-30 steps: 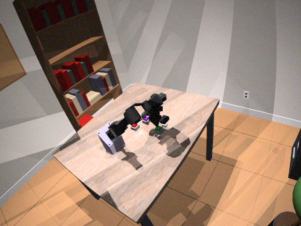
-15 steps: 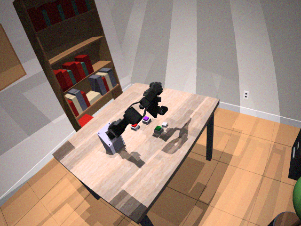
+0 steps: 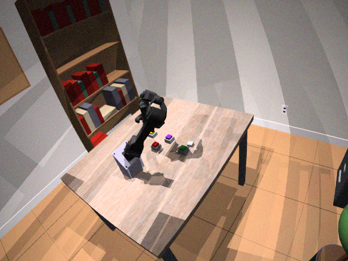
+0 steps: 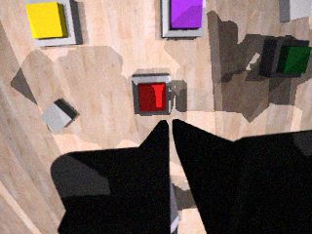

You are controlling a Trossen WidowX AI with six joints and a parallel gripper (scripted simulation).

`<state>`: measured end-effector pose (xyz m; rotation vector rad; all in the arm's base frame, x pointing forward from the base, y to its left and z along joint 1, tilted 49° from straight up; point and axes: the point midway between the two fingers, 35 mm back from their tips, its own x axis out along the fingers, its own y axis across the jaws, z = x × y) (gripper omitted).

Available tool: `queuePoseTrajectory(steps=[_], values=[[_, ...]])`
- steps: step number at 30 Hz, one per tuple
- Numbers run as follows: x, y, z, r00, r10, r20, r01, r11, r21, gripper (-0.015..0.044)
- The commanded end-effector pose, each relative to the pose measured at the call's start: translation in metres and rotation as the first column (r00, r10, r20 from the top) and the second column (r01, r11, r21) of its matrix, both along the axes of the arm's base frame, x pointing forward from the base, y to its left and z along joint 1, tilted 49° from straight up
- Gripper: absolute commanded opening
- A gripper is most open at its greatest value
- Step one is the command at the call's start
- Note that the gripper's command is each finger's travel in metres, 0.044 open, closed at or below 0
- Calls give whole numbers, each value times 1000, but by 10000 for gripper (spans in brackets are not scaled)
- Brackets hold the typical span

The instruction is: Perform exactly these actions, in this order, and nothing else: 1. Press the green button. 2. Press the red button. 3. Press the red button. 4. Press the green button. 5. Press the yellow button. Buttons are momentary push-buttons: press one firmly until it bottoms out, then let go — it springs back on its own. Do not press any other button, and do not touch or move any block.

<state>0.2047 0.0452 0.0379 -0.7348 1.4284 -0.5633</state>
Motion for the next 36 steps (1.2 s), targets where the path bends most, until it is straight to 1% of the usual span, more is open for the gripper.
queuePoseTrajectory(steps=[1,3,7,36], values=[[-8,2,-7,1000,-21,12,21,1000,-4,20],[-6,-5,-15,1000,-20,12,20,1000,-3,20],[-3,-42,-47,1000,-20,13,21,1000,-6,20],[-1,-69,-70,1000,-21,14,21,1000,-9,20]])
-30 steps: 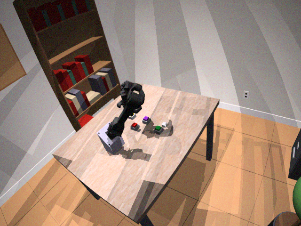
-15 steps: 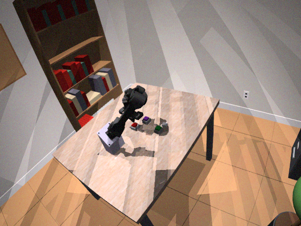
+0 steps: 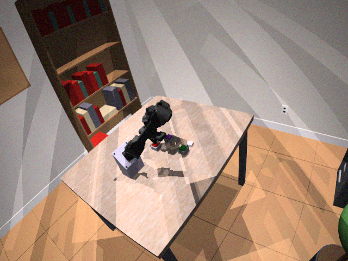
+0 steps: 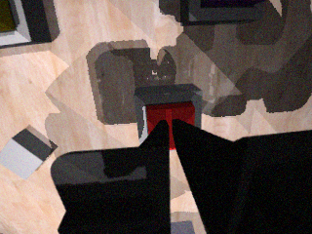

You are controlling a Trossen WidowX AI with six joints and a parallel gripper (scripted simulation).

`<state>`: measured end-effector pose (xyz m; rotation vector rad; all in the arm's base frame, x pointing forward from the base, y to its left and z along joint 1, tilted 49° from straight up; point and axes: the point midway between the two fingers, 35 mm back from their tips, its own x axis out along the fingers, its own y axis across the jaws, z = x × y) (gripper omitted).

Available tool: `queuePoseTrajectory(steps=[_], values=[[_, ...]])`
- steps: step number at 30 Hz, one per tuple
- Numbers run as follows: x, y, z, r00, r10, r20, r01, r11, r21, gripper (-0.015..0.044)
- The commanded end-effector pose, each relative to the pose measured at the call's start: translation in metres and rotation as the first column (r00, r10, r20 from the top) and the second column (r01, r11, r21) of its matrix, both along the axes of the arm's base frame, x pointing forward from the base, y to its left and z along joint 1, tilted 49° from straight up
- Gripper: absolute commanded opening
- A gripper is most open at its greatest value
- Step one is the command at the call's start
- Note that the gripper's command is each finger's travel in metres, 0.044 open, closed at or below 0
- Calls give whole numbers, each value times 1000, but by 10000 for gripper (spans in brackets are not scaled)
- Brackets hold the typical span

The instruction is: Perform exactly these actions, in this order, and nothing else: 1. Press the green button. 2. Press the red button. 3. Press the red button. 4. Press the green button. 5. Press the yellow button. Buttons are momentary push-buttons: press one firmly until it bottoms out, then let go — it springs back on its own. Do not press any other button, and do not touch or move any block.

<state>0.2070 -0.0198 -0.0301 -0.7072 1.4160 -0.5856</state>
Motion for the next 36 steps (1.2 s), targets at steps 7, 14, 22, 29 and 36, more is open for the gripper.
queuePoseTrajectory(steps=[7,14,22,29,36], values=[[-3,-4,-2,1000,2,-11,-2,1000,-12,20],[-3,-4,-2,1000,2,-11,-2,1000,-12,20],[-1,3,3,1000,1,-5,-1,1000,-4,20],[-5,21,20,1000,2,-12,-2,1000,-10,20],[-4,14,14,1000,2,-12,-3,1000,-10,20]])
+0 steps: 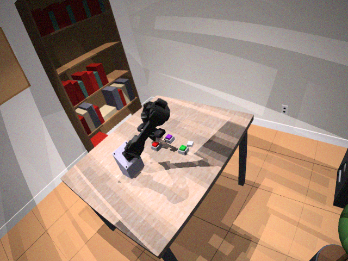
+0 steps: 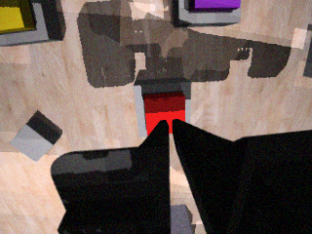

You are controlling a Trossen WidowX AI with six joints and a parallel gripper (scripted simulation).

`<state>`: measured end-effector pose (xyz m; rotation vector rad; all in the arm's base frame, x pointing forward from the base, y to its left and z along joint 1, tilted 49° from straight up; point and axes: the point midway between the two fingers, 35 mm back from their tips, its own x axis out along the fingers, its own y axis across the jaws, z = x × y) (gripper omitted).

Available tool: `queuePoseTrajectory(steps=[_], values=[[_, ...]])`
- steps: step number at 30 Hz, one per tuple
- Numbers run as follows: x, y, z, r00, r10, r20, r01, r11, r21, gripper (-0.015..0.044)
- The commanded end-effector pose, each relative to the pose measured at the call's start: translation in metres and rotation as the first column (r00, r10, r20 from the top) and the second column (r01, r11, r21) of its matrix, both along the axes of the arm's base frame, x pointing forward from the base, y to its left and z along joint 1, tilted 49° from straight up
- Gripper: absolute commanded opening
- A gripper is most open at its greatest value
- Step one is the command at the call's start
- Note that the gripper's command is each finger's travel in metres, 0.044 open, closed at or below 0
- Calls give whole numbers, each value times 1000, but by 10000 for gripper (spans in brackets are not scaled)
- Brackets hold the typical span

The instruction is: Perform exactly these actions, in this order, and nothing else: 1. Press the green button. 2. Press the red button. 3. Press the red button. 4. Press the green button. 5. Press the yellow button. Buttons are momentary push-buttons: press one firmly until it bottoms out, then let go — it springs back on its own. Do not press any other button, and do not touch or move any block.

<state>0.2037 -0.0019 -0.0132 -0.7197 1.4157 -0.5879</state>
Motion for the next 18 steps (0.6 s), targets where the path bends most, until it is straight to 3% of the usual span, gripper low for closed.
queuePoseTrajectory(steps=[1,18], values=[[-1,-5,-4,1000,-2,-7,2,1000,0,20],[0,-22,-19,1000,-3,-7,3,1000,-2,20]])
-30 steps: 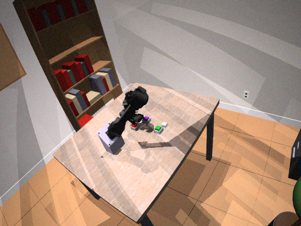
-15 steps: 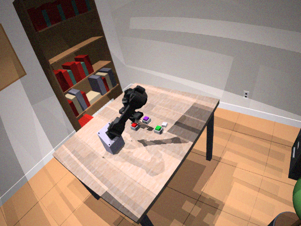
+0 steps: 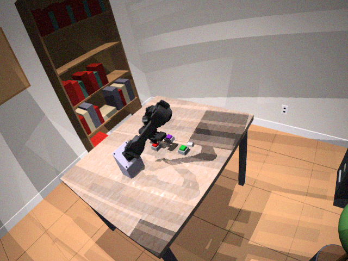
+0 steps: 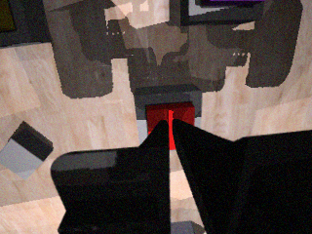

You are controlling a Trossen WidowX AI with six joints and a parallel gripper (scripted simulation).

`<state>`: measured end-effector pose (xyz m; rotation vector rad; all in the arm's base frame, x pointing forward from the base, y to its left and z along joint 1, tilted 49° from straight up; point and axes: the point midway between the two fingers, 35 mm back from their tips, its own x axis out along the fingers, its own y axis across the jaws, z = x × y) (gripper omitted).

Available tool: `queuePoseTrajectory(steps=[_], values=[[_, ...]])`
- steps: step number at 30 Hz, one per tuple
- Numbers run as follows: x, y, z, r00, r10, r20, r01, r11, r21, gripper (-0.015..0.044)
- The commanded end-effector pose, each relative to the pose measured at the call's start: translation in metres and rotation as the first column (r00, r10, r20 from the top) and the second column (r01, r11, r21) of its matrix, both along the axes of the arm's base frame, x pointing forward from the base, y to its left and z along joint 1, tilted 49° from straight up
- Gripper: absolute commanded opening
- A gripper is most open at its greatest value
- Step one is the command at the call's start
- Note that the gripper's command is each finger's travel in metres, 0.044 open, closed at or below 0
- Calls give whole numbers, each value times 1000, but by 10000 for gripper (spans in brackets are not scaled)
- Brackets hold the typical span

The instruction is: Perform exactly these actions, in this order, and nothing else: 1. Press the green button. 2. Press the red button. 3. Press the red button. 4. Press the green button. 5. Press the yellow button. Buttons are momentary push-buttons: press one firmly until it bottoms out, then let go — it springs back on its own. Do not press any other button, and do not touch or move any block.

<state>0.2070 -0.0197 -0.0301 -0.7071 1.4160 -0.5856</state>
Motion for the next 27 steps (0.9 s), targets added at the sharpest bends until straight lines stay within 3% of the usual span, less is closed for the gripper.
queuePoseTrajectory(steps=[1,20,27], values=[[-3,-4,-2,1000,2,-11,-2,1000,-12,20],[-3,-4,-2,1000,2,-11,-2,1000,-12,20],[-5,21,20,1000,2,-12,-2,1000,-10,20]])
